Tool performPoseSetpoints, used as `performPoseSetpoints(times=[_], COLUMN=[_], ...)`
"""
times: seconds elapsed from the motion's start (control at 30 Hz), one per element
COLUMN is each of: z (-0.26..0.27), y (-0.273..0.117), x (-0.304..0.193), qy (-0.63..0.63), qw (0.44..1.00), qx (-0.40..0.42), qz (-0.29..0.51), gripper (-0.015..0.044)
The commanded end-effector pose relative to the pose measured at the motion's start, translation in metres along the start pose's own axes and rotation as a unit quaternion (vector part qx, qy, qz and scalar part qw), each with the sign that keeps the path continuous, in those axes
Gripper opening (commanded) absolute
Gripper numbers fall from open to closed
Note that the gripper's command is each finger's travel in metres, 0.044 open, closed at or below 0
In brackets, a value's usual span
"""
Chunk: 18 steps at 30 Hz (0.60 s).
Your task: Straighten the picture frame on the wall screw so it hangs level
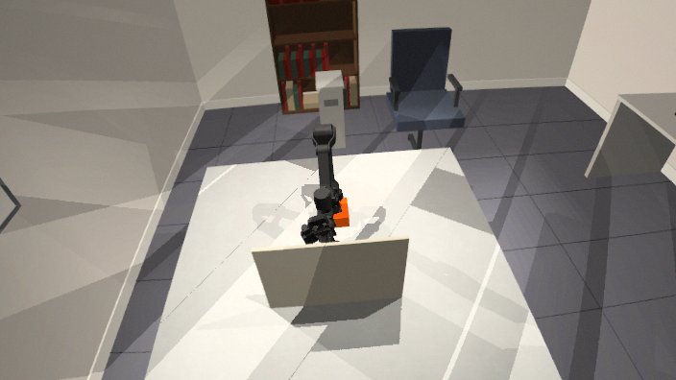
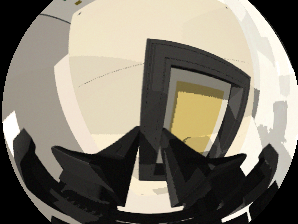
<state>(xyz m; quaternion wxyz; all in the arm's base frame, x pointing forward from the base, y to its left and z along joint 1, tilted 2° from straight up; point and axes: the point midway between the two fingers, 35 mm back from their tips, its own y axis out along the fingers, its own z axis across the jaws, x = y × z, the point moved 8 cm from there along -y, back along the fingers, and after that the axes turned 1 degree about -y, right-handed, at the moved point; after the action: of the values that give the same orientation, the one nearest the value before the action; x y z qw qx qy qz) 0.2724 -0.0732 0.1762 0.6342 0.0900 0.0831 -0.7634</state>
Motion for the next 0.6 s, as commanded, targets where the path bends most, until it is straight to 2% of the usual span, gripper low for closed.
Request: performPoseSetpoints(times=[0.0, 0.57], z=[0.0047, 0.0033], y=[0.0001, 0.0002], x=[-0.0012, -0.0012], qy=[-0.003, -0.003], qw=[1.0, 1.0], qx=[0.008, 0.008], qz=[0.004, 0.004], gripper=[0.0, 0.0])
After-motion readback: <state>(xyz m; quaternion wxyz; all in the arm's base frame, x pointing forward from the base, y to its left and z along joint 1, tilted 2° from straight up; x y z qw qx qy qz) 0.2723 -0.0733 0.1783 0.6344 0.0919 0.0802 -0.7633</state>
